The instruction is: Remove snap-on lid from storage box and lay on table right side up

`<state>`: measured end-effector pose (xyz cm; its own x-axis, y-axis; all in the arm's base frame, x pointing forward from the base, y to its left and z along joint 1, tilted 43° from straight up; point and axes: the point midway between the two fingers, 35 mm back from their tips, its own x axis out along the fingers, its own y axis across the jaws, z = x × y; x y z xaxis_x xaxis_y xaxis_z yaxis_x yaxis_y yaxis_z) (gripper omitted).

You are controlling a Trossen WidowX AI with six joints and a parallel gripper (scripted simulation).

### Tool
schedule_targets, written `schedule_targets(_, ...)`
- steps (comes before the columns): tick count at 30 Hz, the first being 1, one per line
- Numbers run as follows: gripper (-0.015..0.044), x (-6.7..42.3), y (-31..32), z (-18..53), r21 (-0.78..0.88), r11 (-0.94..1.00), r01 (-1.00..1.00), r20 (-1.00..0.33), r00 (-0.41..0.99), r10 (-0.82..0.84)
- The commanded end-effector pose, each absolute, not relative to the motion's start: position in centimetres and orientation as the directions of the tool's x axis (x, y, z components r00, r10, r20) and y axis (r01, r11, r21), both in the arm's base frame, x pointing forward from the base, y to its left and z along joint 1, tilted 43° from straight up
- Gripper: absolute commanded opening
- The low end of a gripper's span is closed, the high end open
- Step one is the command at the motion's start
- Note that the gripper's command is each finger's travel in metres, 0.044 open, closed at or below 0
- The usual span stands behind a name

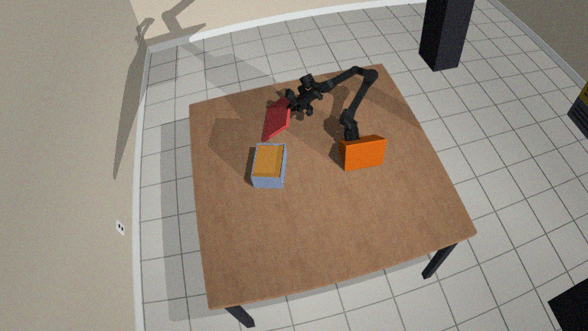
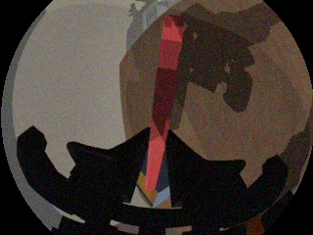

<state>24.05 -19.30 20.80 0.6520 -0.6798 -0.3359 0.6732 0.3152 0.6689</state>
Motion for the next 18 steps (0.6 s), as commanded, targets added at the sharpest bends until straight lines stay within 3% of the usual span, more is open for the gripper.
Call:
schedule_targets(1, 0.0000, 24.09, -19.42, 20.47, 0.669, 0.318, 0.672, -0.338, 0.655, -0.675)
schedule_targets(18, 0.0000, 23.96, -20.34, 19.48, 0.668, 0.318, 0.672, -0.338, 0.655, -0.676)
